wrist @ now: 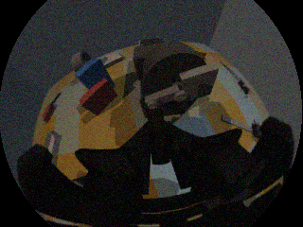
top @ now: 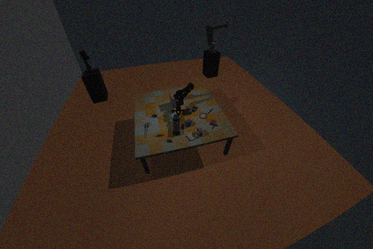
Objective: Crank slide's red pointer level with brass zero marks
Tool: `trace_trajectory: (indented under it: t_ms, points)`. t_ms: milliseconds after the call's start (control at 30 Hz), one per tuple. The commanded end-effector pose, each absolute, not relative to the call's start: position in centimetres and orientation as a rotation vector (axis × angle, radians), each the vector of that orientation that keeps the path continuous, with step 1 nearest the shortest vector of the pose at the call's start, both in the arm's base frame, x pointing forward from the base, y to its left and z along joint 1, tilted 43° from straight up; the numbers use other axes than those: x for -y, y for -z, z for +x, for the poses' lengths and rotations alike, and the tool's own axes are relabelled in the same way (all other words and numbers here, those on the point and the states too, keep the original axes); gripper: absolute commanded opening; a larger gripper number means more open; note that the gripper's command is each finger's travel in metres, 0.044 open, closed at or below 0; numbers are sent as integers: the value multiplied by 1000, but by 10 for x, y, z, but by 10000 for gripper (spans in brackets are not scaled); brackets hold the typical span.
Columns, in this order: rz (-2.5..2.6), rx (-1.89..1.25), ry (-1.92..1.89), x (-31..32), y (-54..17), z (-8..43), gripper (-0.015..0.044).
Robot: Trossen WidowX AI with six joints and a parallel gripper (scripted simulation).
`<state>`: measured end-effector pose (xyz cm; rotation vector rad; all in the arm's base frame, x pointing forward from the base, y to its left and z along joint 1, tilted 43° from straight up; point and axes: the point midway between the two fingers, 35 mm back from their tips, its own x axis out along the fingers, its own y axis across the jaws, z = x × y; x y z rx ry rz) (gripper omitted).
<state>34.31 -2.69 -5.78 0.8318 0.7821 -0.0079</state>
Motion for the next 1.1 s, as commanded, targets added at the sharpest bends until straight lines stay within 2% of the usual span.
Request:
trace_trajectory:
  t_ms: [0, 1067]
  points:
    - [834, -783, 9, 27, 58, 343, 0]
    - [835, -783, 9, 25, 73, 342, 0]
